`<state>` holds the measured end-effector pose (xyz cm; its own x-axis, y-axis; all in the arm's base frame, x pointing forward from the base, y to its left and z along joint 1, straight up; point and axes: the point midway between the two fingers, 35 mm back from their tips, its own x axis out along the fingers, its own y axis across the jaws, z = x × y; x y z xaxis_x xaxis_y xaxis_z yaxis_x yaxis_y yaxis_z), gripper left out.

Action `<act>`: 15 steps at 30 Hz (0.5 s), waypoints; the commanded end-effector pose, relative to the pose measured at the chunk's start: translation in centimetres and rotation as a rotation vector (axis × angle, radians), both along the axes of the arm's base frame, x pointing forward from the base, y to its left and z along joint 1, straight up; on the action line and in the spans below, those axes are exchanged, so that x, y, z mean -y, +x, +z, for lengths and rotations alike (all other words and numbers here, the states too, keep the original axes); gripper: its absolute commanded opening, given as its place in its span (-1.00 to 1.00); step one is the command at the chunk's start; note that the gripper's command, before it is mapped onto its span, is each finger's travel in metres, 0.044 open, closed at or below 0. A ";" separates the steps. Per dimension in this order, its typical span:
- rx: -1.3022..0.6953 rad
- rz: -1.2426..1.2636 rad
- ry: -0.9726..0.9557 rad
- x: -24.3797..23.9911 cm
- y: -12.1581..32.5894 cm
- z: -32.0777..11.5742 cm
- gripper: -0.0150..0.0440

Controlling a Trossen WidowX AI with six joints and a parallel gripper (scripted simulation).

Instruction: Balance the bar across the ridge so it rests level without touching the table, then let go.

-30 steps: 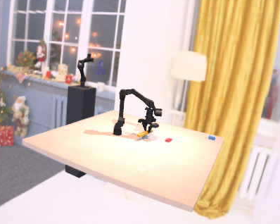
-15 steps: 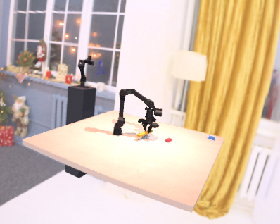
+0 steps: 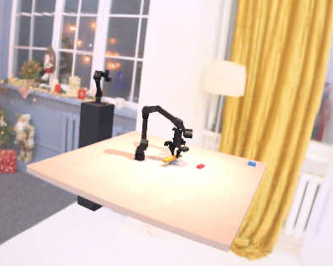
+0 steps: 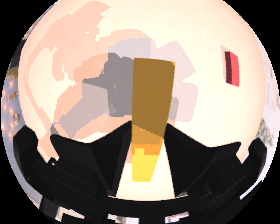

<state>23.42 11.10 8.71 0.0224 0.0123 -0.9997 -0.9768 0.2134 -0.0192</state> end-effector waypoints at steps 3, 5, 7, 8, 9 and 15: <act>0.000 -0.003 -0.001 0.0 0.0 -0.2 -0.49; 0.000 -0.003 -0.001 0.0 0.0 -0.2 -0.49; 0.000 -0.003 -0.001 0.0 0.0 -0.2 -0.49; 0.000 -0.003 -0.001 0.0 0.0 -0.2 -0.49; 0.000 -0.003 -0.001 0.0 0.0 -0.2 -0.49; 0.000 -0.003 -0.001 0.0 0.0 -0.3 -0.49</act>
